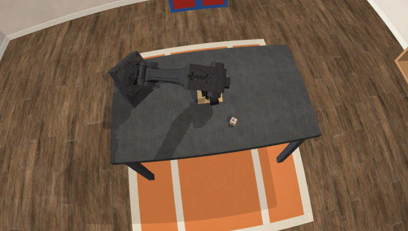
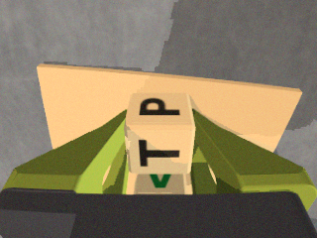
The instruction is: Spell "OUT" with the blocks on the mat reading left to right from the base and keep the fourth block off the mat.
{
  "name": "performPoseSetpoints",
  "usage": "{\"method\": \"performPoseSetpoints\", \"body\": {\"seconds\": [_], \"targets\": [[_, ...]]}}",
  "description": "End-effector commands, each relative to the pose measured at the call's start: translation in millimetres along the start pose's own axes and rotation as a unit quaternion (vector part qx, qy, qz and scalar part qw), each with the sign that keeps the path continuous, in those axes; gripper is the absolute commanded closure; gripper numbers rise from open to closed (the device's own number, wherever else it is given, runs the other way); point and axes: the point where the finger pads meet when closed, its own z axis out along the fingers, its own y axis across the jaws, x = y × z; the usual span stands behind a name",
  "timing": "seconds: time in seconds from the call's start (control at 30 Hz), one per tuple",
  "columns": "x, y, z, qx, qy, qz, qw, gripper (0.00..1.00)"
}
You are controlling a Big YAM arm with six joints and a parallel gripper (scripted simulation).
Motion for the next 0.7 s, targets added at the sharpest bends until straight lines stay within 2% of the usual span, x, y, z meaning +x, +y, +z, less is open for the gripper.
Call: {"method": "performPoseSetpoints", "body": {"seconds": [0.0, 0.6, 0.67], "targets": [[-2.3, -2.2, 5.9, 0.002, -0.003, -0.002, 1.000, 0.75], [-1.1, -0.8, 5.4, 0.000, -0.003, -0.003, 1.000, 0.75], [-1.1, -0.8, 5.4, 0.000, -0.003, -0.003, 1.000, 0.72]]}}
